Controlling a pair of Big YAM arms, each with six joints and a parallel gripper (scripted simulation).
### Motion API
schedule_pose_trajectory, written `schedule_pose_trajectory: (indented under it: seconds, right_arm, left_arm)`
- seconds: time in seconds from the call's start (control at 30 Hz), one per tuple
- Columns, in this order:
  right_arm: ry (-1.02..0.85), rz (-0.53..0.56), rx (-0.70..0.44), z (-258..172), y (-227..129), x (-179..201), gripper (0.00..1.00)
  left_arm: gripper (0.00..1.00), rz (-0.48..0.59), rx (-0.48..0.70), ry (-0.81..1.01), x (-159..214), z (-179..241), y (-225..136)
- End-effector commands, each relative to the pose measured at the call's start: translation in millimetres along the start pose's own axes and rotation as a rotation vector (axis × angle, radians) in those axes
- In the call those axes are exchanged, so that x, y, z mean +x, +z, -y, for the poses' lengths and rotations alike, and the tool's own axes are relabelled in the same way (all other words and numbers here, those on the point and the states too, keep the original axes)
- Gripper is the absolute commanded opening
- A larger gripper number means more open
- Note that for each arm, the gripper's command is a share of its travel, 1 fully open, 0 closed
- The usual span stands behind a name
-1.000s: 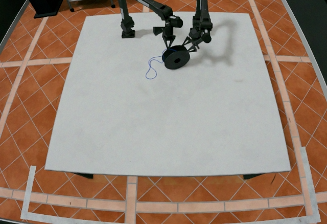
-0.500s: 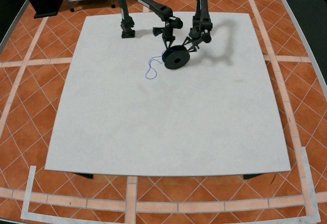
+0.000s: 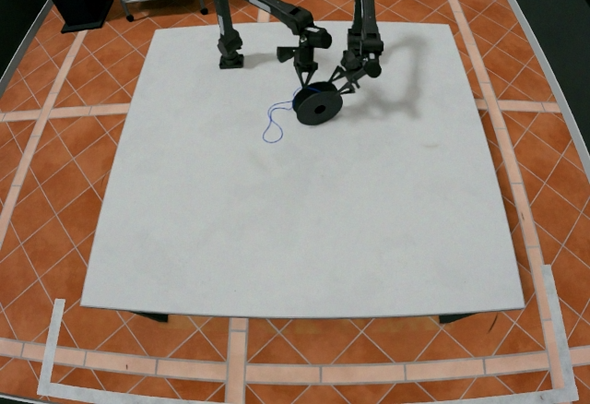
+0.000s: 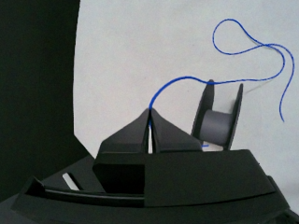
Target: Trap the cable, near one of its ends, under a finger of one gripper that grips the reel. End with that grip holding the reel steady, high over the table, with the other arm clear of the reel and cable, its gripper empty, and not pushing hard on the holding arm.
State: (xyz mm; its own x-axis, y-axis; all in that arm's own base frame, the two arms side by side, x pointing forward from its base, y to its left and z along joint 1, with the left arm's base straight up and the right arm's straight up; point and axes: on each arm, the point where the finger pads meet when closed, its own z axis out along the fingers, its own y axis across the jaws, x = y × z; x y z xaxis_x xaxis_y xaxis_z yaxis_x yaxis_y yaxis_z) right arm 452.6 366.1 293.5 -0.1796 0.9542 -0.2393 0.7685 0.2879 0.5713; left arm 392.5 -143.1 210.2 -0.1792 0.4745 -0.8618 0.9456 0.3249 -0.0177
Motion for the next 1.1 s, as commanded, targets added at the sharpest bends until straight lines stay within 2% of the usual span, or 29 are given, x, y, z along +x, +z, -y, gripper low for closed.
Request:
schedule_pose_trajectory:
  seconds: [0.0, 0.2, 0.33, 0.57, 0.9, 1.03, 1.07]
  right_arm:
    - [0.070, -0.033, -0.082, -37, -32, -14, 0.00]
    - [0.046, -0.019, -0.053, -14, -17, -11, 0.00]
    - [0.055, -0.029, -0.073, -24, -22, -7, 0.00]
    - [0.042, -0.024, -0.060, -15, -17, -5, 0.00]
    - [0.038, -0.031, -0.069, -15, -22, -1, 0.00]
    - [0.036, -0.032, -0.068, -13, -22, 0, 0.00]
    - [0.037, -0.035, -0.072, -15, -24, 1, 0.00]
  left_arm:
    - [0.75, 0.017, -0.009, 0.046, -22, -4, -4]
    - [0.75, 0.017, -0.008, 0.046, -22, -4, -4]
    - [0.75, 0.018, -0.010, 0.046, -22, -5, -3]
    - [0.75, 0.018, -0.015, 0.042, -22, -7, 0]
    - [0.75, 0.001, 0.007, 0.002, -6, 1, 19]
    - [0.75, 0.006, 0.001, 0.013, -12, -1, 20]
    - [0.75, 0.017, -0.012, 0.035, -24, -1, 16]
